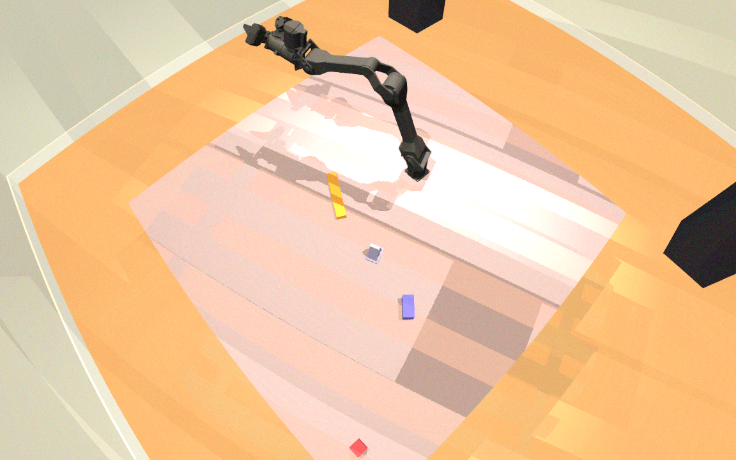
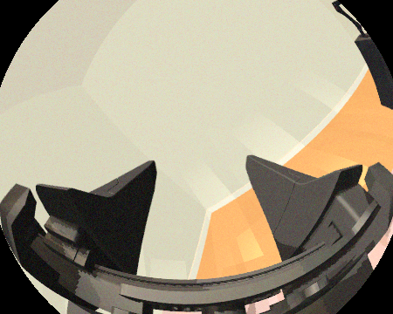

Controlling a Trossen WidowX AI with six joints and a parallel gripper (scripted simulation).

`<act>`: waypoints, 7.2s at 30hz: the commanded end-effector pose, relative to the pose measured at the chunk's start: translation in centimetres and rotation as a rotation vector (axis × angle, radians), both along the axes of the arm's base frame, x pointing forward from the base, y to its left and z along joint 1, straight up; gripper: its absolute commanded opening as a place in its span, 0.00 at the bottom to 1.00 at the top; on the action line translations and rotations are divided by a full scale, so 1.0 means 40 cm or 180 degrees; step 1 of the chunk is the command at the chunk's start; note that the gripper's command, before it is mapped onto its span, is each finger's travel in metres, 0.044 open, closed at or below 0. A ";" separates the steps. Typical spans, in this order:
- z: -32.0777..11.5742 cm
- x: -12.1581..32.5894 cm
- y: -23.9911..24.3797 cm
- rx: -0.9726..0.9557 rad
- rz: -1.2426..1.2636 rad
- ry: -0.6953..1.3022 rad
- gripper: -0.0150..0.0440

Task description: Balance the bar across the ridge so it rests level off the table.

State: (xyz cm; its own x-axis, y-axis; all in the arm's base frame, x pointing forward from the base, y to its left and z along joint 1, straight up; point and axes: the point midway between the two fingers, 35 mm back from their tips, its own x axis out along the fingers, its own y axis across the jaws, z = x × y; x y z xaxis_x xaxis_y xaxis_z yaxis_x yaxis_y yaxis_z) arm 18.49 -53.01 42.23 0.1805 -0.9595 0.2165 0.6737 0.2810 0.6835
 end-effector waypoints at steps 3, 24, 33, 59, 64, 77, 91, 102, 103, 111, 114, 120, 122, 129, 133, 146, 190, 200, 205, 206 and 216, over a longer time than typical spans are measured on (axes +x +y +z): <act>-0.073 0.072 0.028 0.0255 0.0129 0.0703 0.79; -0.346 0.274 0.222 0.0750 0.1116 0.3273 0.79; -0.456 0.320 0.341 0.0709 0.1751 0.4363 0.79; -0.695 0.297 0.741 -0.0394 0.4276 0.6982 0.79; -0.722 0.267 0.817 -0.0790 0.4874 0.7318 0.79; -0.758 0.183 0.968 -0.1825 0.6238 0.7726 0.79; -0.871 0.185 0.967 -0.1825 0.6238 0.7726 0.79; -0.897 0.187 0.966 -0.1825 0.6238 0.7726 0.79; -0.901 0.187 0.966 -0.1825 0.6238 0.7726 0.79; -0.933 0.187 0.966 -0.1825 0.6239 0.7726 0.79; -0.936 0.187 0.966 -0.1825 0.6239 0.7726 0.79; -0.936 0.187 0.966 -0.1825 0.6239 0.7726 0.79; -0.936 0.187 0.966 -0.1825 0.6239 0.7726 0.79; -0.935 0.185 0.965 -0.1795 0.6235 0.7734 0.57; -0.935 0.185 0.965 -0.1795 0.6235 0.7734 0.49; -0.895 0.191 0.962 -0.1800 0.6234 0.7733 0.25; -0.663 0.209 1.011 -0.1597 0.6178 0.7674 0.25; -0.661 0.252 1.093 -0.1190 0.6063 0.7569 0.25; -0.661 0.270 1.136 -0.0993 0.6004 0.7512 0.25; -0.660 0.273 1.145 -0.0954 0.5992 0.7500 0.25; -0.659 0.299 1.236 -0.0573 0.5870 0.7377 0.25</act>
State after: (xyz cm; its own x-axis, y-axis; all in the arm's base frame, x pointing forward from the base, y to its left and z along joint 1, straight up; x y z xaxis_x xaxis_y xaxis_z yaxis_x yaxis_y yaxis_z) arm 30.19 -4.59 15.74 0.0284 -0.0051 -0.9996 -0.6961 0.7176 -0.0234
